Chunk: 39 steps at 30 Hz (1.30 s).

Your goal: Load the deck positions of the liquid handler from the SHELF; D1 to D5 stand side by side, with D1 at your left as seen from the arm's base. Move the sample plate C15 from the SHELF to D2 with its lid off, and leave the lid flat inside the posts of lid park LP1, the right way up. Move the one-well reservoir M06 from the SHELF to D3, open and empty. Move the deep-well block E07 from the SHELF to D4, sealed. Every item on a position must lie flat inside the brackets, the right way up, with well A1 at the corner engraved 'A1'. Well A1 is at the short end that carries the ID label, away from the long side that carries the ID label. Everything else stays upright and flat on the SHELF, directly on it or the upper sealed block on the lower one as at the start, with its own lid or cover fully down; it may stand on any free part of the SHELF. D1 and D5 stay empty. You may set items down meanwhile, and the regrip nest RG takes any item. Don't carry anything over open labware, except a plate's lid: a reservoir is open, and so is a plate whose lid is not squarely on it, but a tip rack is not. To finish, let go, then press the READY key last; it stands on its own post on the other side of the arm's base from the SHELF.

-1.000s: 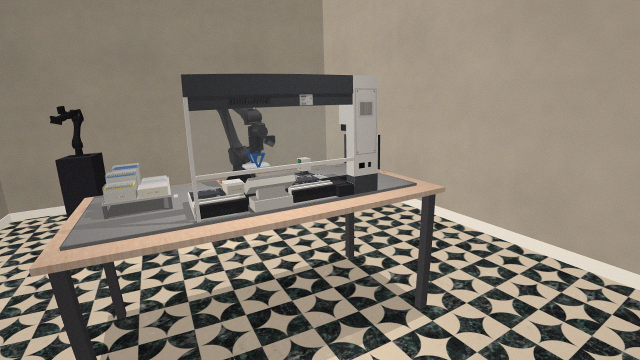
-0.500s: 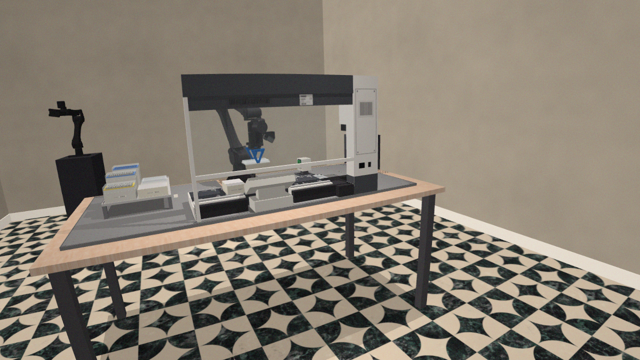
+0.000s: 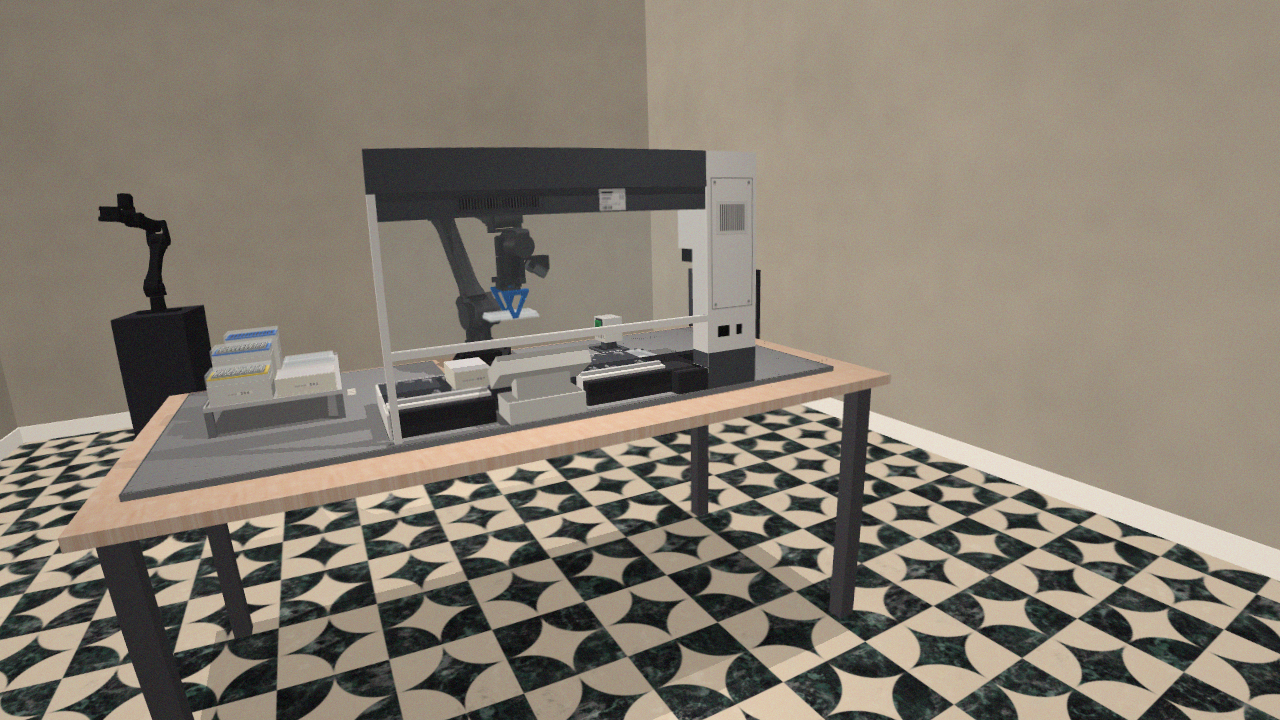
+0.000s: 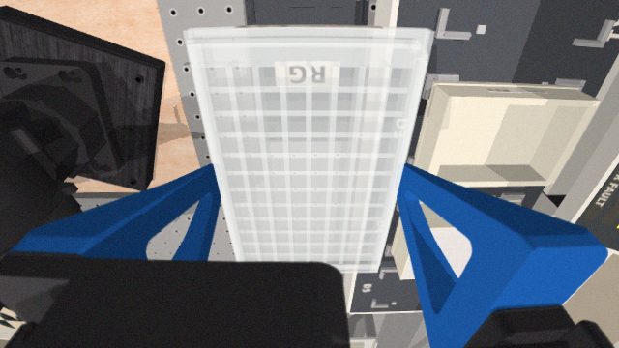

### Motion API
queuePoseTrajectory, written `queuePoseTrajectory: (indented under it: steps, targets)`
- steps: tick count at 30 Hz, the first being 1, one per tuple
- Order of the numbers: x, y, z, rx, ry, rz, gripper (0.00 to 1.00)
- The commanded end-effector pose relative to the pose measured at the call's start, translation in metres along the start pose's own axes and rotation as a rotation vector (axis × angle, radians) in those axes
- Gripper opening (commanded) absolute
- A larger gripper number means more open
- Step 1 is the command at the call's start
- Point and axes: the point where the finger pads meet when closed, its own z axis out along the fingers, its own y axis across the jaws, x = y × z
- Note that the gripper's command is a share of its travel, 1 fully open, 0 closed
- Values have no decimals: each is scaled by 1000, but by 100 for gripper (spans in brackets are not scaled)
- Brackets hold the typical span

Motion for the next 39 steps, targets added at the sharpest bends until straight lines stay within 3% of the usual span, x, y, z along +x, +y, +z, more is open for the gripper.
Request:
queuePoseTrajectory:
  steps: [1, 8, 9, 10, 12, 23, 25, 26, 27, 28, 29, 39]
  targets:
    - [-7, -16, -30, 61, -16, -4, 0]
    - [-6, -15, -40, 68, -17, -3, 0]
    - [-5, -5, -24, 14, -6, -8, 0]
    - [-7, -15, -39, 50, -13, -4, 0]
    - [-6, -15, -45, 60, -16, -5, 0]
    - [-6, -13, -66, 67, -17, -3, 0]
    - [-6, -13, -66, 67, -17, -3, 0]
    - [-5, -4, -51, 22, -7, -7, 0]
    - [-6, -13, -67, 57, -15, -5, 0]
    - [-6, -13, -67, 57, -15, -5, 0]
    - [-3, -9, -55, 38, -10, -2, 0]
    - [-5, -8, -59, 49, -15, 58, 0]
